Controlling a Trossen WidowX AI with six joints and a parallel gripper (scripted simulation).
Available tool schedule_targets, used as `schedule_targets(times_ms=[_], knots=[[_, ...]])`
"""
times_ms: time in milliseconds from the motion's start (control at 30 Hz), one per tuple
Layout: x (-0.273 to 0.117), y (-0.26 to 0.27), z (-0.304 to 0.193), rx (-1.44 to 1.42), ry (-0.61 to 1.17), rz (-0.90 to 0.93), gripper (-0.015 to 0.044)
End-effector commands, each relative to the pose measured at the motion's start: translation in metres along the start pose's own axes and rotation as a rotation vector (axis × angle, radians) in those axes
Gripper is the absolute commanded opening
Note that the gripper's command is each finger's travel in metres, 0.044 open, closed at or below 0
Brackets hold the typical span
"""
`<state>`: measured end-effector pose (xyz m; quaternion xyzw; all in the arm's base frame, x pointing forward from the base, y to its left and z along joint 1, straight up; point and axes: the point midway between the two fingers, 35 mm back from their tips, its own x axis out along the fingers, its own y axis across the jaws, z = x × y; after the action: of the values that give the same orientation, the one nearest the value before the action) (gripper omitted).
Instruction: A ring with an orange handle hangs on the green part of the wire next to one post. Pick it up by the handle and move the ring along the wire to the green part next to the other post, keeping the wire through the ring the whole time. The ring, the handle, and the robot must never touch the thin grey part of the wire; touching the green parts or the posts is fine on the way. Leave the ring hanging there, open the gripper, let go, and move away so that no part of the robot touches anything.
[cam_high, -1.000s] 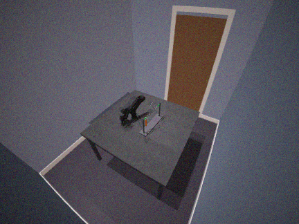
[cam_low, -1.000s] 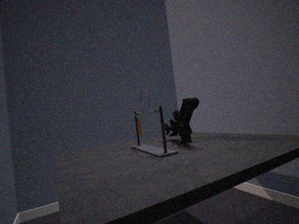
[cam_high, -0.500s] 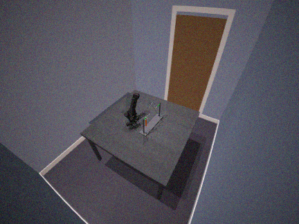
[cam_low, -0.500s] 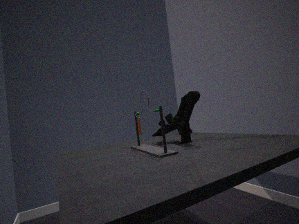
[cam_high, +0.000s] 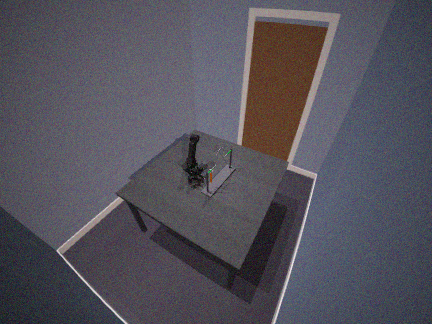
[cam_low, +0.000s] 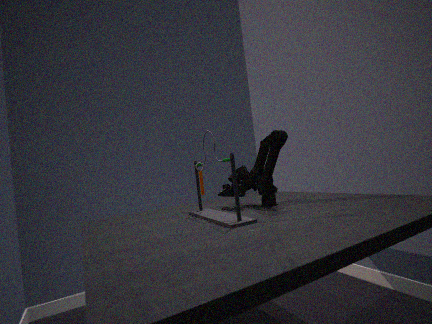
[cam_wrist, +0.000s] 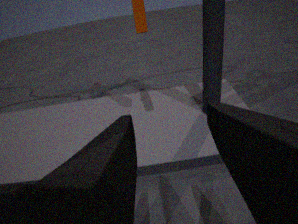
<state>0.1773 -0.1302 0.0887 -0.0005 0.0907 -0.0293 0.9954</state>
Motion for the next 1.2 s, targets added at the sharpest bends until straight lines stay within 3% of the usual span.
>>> schedule_targets(times_ms=[0, 367, 1167], knots=[[0.009, -0.002, 0.009, -0.007, 0.01, 0.001, 0.016], [0.039, 0.003, 0.048, -0.004, -0.012, -0.003, 0.016], [0.064, 0.0, 0.052, -0.005, -0.01, -0.003, 0.016]])
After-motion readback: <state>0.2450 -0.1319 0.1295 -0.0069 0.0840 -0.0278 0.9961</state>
